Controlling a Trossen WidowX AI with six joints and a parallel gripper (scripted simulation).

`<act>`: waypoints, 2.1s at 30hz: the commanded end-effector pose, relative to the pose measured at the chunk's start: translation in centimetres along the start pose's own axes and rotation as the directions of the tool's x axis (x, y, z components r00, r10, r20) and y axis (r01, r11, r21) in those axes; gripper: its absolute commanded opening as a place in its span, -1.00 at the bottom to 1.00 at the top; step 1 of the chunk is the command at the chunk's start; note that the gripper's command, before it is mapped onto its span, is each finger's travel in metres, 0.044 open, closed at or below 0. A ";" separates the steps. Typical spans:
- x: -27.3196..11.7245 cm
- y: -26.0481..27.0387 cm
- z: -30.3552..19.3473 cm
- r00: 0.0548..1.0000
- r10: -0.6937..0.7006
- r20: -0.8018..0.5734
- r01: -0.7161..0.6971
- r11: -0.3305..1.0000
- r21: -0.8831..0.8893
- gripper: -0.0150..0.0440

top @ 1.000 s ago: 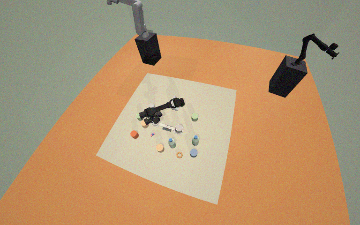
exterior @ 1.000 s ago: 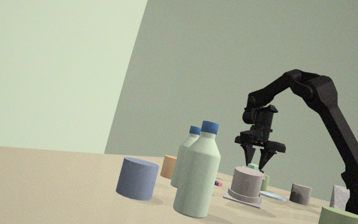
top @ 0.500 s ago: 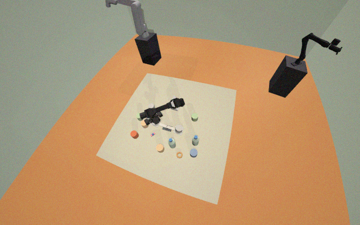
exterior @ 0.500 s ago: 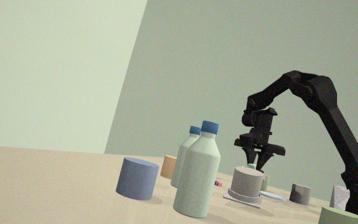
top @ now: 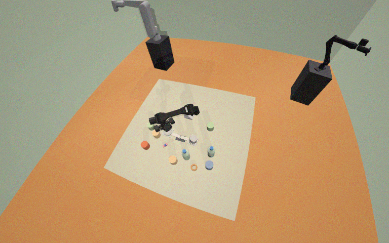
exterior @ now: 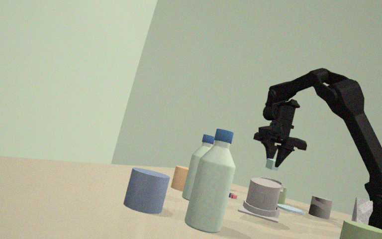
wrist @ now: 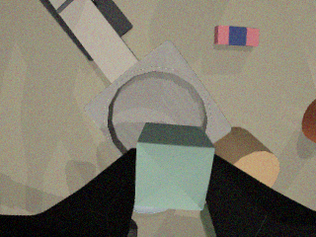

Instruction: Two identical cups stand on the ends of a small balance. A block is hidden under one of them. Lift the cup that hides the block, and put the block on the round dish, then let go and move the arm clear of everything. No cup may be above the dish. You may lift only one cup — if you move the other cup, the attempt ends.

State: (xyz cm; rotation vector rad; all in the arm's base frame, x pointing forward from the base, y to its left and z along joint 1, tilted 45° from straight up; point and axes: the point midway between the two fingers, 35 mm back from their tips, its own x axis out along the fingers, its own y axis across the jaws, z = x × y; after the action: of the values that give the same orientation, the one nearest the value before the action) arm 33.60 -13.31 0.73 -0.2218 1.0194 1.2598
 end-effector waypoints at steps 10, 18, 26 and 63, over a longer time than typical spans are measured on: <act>-3.2 0.0 -1.7 1.000 -0.023 -0.006 0.023 1.000 0.015 -0.49; 2.8 -0.3 -10.4 1.000 0.016 -0.011 -0.016 1.000 -0.016 -0.49; 5.7 0.3 -13.7 0.999 0.037 -0.014 -0.037 0.999 -0.034 -0.49; 11.5 0.5 -13.8 0.999 0.037 -0.016 -0.038 0.998 -0.041 -0.05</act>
State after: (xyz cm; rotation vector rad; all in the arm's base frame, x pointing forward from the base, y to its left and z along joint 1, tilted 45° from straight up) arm 25.60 -14.28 -15.34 -0.2451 1.0159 1.3155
